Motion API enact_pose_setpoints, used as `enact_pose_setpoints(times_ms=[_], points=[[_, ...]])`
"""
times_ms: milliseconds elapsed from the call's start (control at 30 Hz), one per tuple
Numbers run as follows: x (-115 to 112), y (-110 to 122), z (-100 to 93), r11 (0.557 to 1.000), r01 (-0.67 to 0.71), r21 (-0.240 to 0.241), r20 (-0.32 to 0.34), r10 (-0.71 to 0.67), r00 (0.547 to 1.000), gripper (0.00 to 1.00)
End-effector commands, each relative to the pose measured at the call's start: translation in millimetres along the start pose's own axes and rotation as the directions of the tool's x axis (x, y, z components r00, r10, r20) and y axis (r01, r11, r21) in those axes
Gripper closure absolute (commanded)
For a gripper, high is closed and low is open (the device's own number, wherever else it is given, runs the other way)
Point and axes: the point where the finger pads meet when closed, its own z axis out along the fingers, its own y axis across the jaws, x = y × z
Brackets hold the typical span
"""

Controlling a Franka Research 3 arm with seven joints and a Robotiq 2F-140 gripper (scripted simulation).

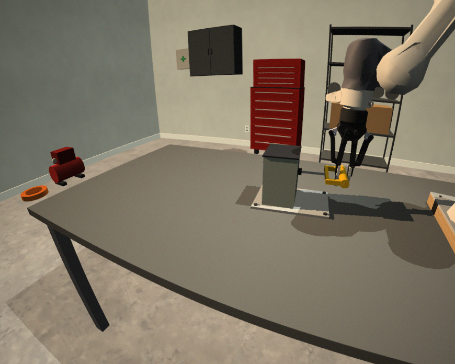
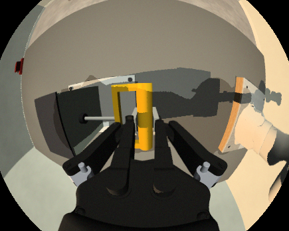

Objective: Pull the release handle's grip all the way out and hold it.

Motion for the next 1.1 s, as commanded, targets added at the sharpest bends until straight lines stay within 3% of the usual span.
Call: enact_pose_setpoints(times_ms=[0,1033,1067], points=[[-0.8,12.3,1.8,1.000,-0.002,-0.028,0.004,0.002,1.000,1.00],[-0.8,12.3,1.8,1.000,-0.002,-0.028,0.004,0.002,1.000,1.00],[-0.8,12.3,1.8,1.000,-0.002,-0.028,0.004,0.002,1.000,0.67]])
